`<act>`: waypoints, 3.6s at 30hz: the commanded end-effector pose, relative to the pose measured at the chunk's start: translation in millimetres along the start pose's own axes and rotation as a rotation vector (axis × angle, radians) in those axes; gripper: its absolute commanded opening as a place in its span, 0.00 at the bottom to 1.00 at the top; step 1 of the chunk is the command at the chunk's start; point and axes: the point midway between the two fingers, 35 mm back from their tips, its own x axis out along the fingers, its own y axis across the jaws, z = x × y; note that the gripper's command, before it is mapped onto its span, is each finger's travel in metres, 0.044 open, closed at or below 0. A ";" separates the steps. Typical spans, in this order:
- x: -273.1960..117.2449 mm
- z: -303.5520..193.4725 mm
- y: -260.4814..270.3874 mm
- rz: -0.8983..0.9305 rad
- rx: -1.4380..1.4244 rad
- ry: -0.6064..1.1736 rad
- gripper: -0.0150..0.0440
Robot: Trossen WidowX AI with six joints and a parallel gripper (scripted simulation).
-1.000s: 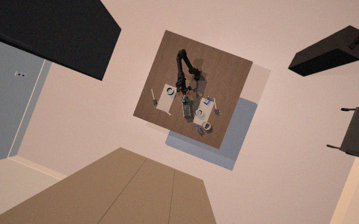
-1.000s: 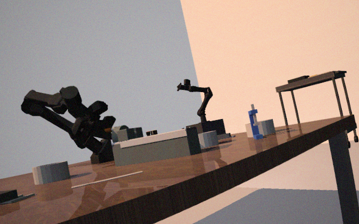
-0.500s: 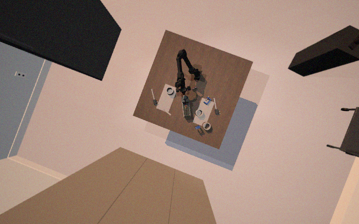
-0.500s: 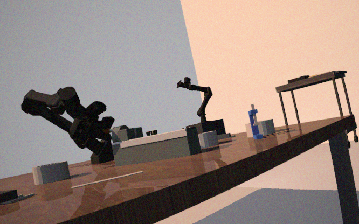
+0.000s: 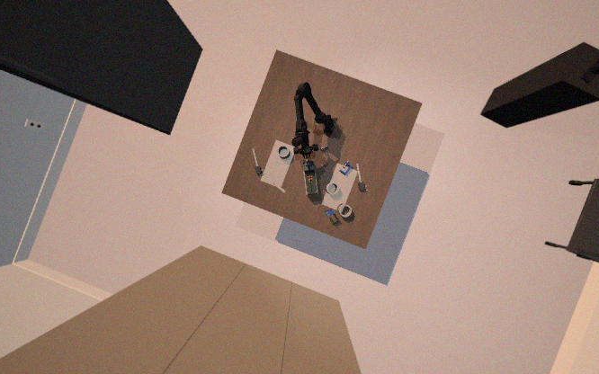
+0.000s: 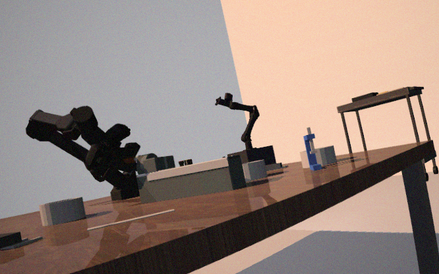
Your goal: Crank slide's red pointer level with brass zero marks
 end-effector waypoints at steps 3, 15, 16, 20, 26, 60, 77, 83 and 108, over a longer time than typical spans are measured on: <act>0.0 0.0 0.2 0.000 0.002 0.000 0.74; -13.2 15.3 0.1 0.003 0.002 0.000 1.00; -16.4 18.6 0.1 0.003 0.002 0.001 1.00; -29.6 31.2 0.4 0.003 0.002 0.000 1.00; -40.8 43.2 0.7 0.006 0.001 0.000 1.00; 9.9 165.5 23.9 -0.289 0.402 0.001 1.00; 52.8 143.1 31.2 -0.337 0.473 -0.015 1.00; 52.8 143.1 31.2 -0.337 0.473 -0.015 1.00; 8.7 164.4 22.3 -0.296 0.416 0.003 1.00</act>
